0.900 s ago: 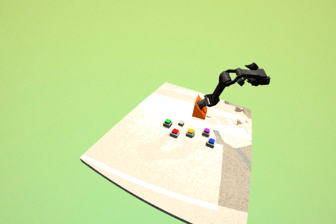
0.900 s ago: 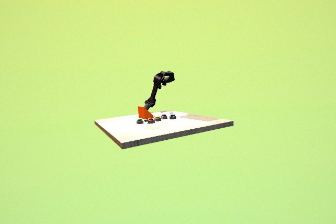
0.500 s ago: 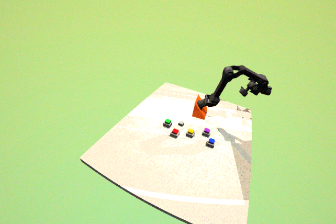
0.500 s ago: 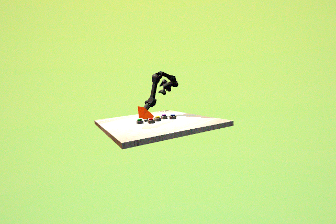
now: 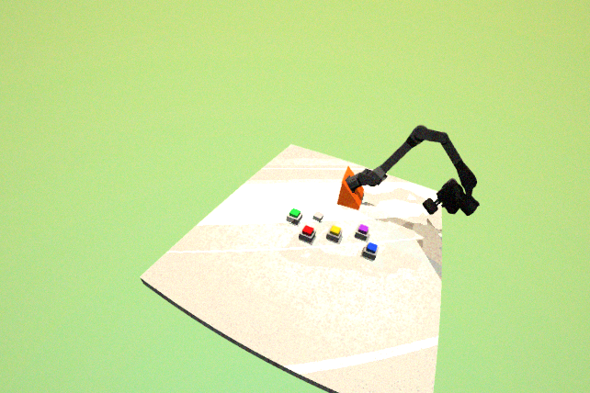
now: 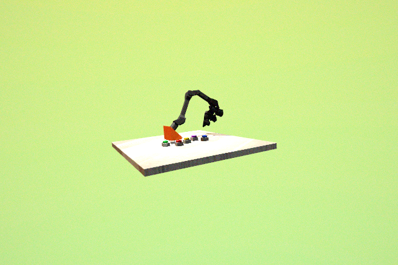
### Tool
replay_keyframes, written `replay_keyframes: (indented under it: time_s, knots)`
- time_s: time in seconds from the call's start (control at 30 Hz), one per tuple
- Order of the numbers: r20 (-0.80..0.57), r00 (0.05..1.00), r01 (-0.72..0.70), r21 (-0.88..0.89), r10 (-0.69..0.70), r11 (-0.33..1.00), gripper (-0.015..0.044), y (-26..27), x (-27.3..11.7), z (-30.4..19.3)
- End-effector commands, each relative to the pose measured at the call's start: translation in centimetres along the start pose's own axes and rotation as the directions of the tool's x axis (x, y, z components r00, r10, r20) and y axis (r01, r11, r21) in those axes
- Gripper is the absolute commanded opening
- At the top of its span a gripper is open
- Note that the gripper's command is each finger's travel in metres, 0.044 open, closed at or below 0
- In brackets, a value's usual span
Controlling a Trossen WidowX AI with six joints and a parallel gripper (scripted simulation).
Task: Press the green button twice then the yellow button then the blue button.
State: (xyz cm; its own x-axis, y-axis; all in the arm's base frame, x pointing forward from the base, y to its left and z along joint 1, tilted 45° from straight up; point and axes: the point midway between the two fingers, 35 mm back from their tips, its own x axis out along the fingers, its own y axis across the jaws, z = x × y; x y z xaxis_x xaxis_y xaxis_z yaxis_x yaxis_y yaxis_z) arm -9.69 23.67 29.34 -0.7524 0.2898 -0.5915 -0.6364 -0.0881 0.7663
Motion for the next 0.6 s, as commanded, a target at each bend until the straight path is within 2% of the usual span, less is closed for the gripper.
replay_keyframes:
  time_s: [0.0,0.3,0.57]
  knots:
    - [0.081,0.993,0.082,0.077,-0.088,0.994,0.04,-5.2,-1.6,3.2]
    - [0.196,0.943,0.203,0.296,-0.267,0.933,0.04,-18.6,-7.7,6.1]
    - [0.242,0.89,0.232,0.491,-0.387,0.84,0.04,-30.1,-14.3,2.4]
